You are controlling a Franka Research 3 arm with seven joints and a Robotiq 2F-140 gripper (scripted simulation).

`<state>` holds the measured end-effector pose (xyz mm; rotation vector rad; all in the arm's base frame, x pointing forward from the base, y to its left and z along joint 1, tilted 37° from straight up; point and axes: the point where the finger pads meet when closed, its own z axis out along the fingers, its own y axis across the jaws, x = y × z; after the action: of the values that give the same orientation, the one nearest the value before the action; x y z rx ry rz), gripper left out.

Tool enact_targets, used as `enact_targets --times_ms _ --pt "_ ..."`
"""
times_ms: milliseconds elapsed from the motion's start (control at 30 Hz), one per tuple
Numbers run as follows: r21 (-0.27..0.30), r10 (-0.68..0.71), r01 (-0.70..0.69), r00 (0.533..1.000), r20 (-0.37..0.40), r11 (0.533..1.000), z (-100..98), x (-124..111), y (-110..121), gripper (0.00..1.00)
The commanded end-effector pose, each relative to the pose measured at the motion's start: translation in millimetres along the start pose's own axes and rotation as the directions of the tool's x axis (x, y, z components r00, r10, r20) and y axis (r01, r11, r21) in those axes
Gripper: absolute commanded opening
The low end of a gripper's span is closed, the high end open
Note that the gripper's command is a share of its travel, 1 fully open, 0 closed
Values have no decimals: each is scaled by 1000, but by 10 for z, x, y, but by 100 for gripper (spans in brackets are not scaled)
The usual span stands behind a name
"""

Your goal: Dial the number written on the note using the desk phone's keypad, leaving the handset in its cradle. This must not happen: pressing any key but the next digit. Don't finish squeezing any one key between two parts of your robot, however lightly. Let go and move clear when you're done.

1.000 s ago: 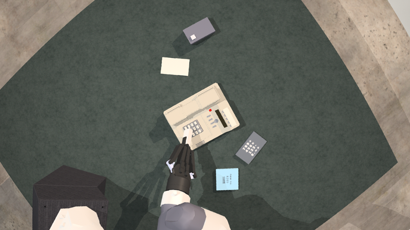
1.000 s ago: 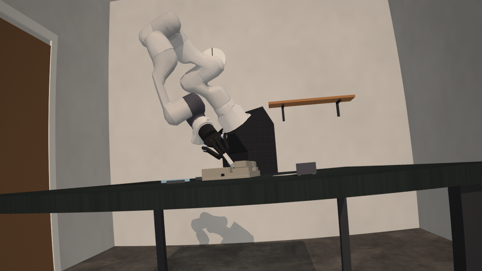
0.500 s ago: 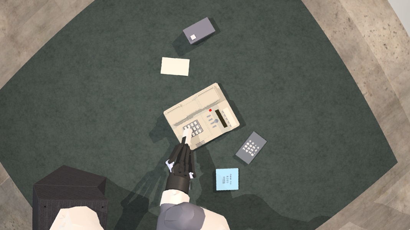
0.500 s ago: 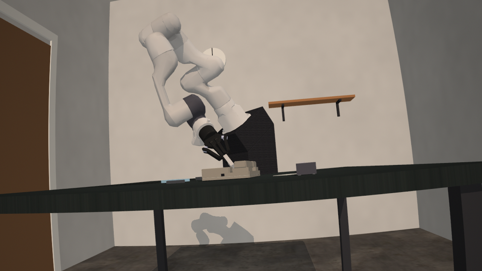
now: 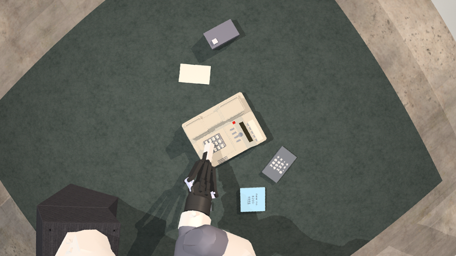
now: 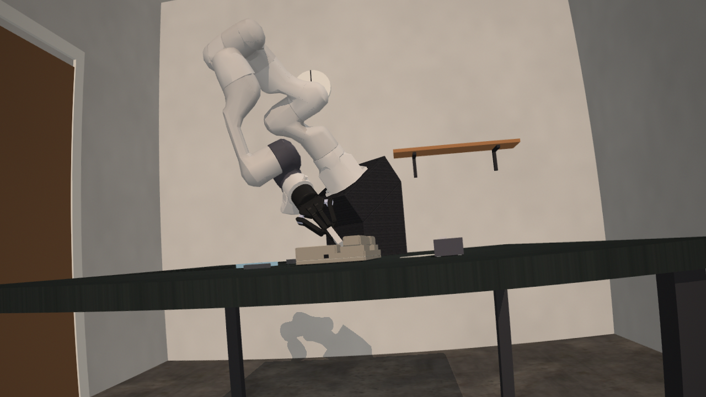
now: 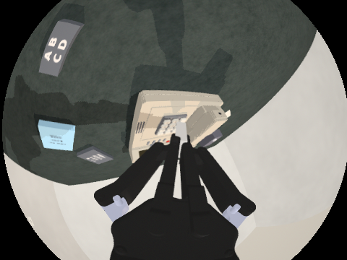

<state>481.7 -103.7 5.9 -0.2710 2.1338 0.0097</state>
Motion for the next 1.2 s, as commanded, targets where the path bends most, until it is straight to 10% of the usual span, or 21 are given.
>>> enact_targets --times_ms 0,1167 --pt "2 -7 7 1000 3 1000 8 -7 -20 0" --pt "2 -7 7 1000 3 1000 23 5 -30 0"
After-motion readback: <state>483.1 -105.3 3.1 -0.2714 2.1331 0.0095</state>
